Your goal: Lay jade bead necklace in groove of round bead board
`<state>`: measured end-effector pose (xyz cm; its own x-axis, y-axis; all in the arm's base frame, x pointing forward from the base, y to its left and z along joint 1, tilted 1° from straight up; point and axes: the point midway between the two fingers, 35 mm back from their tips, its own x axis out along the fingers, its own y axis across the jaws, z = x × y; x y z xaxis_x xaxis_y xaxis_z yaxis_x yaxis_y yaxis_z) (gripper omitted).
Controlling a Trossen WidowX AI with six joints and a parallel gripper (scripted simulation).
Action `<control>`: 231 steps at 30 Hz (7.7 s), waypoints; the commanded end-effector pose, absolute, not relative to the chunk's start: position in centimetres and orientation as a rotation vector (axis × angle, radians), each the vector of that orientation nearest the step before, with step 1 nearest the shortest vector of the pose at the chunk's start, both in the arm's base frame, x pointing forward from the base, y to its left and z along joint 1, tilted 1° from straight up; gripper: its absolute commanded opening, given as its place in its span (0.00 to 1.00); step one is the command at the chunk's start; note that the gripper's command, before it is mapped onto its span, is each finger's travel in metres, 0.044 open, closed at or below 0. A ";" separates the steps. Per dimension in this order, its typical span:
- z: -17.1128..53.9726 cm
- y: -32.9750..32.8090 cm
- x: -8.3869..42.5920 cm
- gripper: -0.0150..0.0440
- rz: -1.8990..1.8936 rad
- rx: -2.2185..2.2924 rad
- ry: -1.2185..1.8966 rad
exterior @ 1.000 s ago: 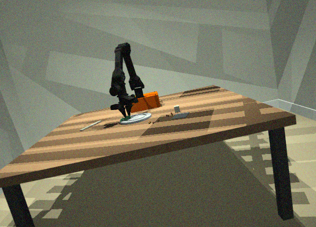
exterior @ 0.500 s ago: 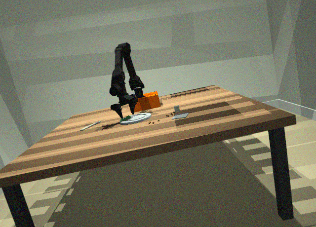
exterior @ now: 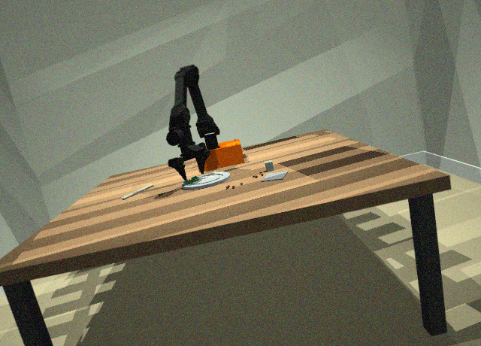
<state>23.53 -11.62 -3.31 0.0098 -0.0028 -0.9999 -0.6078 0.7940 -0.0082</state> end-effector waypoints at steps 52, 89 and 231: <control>-3.4 -10.8 27.0 0.90 0.992 -1.010 1.317; -3.2 -10.9 27.1 0.25 0.984 -1.010 1.318; -3.3 -10.5 28.9 0.25 0.916 -0.954 1.336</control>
<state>28.87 -10.48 -3.37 0.0303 -0.0055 -0.9995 -0.9346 0.3544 -0.0303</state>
